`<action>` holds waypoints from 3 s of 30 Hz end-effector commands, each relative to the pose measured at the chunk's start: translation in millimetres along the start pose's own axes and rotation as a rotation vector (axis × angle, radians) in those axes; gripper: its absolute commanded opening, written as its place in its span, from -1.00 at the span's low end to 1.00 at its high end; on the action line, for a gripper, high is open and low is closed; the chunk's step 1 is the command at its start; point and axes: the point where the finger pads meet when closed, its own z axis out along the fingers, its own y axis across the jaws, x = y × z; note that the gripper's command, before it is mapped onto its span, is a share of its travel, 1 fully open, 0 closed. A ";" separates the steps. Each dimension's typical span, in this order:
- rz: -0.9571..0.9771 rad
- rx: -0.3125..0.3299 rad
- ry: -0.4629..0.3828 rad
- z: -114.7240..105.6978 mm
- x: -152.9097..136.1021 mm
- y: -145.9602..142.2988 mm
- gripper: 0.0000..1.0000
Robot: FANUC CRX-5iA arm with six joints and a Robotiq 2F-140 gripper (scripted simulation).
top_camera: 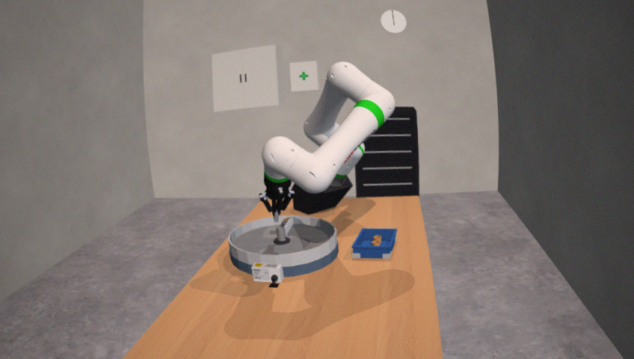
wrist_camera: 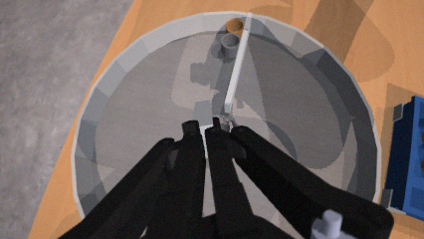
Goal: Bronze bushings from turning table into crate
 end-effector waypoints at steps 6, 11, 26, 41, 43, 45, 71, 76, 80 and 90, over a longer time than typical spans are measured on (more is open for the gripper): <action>0.000 0.000 0.000 -0.2 0.1 -0.1 -1.00; 0.000 0.000 0.000 -0.2 0.1 -0.1 -1.00; 0.000 0.000 0.000 -0.2 0.1 -0.1 -1.00; 0.000 0.000 0.000 -0.2 0.1 -0.1 -0.86; 0.000 0.000 0.000 -0.2 0.1 -0.1 -0.86; 0.000 0.000 0.000 -0.2 0.1 -0.1 -0.86; 0.000 0.000 0.000 -5.8 4.8 -0.2 -0.86; 0.000 0.000 0.000 -20.8 17.3 -0.3 -0.86; 0.000 0.000 0.000 -21.8 18.2 -0.3 -0.86; 0.000 0.000 0.000 -21.8 18.2 -0.3 -0.86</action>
